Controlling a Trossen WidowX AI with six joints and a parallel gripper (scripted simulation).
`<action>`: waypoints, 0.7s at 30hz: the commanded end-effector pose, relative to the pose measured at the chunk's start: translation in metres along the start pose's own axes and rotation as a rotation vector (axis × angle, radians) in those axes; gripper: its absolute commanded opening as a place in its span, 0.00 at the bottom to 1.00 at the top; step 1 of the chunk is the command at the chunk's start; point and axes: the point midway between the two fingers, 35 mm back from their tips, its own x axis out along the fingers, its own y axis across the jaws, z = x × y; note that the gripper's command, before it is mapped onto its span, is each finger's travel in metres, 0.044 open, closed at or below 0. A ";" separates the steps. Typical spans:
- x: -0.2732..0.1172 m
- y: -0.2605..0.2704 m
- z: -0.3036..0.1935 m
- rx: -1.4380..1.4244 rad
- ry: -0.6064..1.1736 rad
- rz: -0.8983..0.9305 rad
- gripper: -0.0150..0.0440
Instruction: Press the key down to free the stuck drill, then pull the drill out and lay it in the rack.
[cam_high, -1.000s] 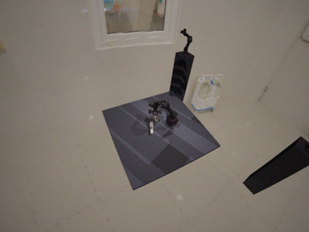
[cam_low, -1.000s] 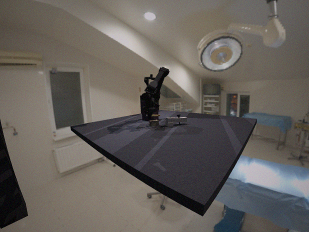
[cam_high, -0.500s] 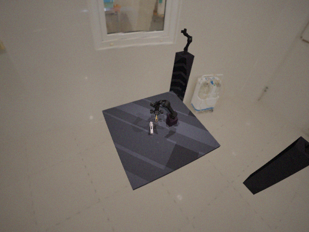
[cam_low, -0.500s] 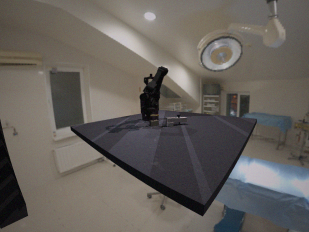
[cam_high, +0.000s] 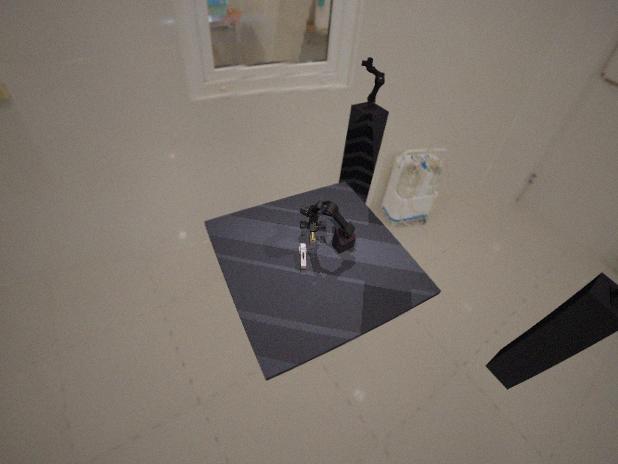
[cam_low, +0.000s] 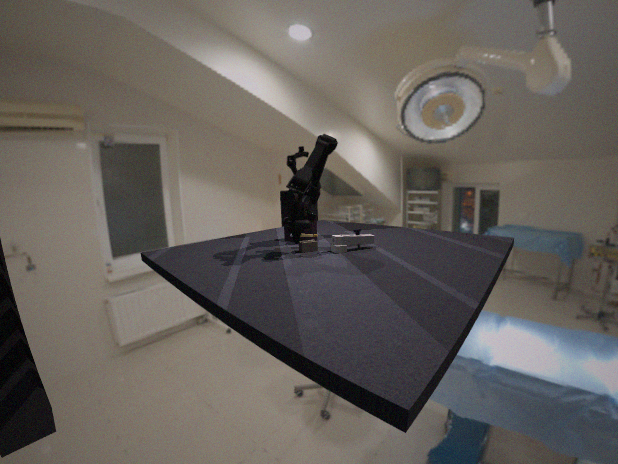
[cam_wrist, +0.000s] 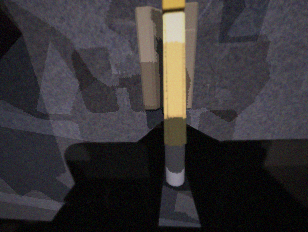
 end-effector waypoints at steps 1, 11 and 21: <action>0.007 0.004 0.003 0.007 -0.009 0.007 0.25; 0.014 0.003 0.002 0.007 -0.010 0.007 0.25; 0.024 0.002 0.002 0.007 -0.010 0.007 0.25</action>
